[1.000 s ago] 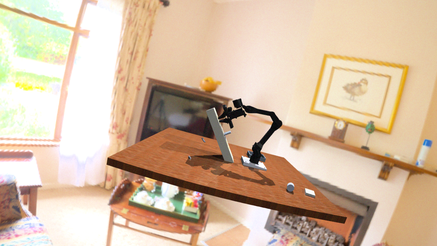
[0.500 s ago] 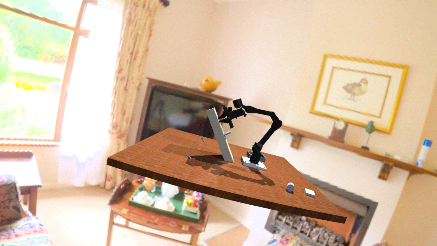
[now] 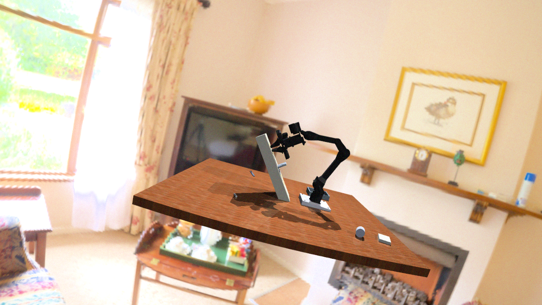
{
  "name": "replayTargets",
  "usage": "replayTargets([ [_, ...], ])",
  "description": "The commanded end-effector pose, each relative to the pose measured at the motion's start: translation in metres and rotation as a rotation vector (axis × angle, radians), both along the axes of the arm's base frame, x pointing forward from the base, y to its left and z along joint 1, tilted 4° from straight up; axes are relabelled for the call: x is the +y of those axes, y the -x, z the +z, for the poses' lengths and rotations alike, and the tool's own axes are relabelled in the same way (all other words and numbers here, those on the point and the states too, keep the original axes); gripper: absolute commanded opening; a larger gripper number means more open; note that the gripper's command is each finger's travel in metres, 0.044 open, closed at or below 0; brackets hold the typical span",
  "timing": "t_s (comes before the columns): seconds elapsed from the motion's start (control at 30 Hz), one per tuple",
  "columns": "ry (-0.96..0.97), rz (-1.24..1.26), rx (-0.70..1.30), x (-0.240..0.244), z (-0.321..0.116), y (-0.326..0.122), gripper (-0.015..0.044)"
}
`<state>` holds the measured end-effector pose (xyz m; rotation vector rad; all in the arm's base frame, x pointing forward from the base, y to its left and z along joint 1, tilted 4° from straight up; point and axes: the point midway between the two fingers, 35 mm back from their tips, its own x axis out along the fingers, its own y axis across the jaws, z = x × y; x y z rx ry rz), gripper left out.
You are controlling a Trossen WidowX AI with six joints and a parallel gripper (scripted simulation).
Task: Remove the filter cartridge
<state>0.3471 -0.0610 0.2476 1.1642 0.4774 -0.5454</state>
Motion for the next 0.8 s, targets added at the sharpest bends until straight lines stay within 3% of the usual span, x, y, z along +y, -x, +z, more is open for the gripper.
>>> replayTargets([
  [0.0, 0.0, 0.009, 0.002, 0.0004, -0.0039, -0.0058, 0.0],
  [0.77, 0.002, 0.001, 0.001, 0.0002, 0.0008, 0.0008, 0.0],
])
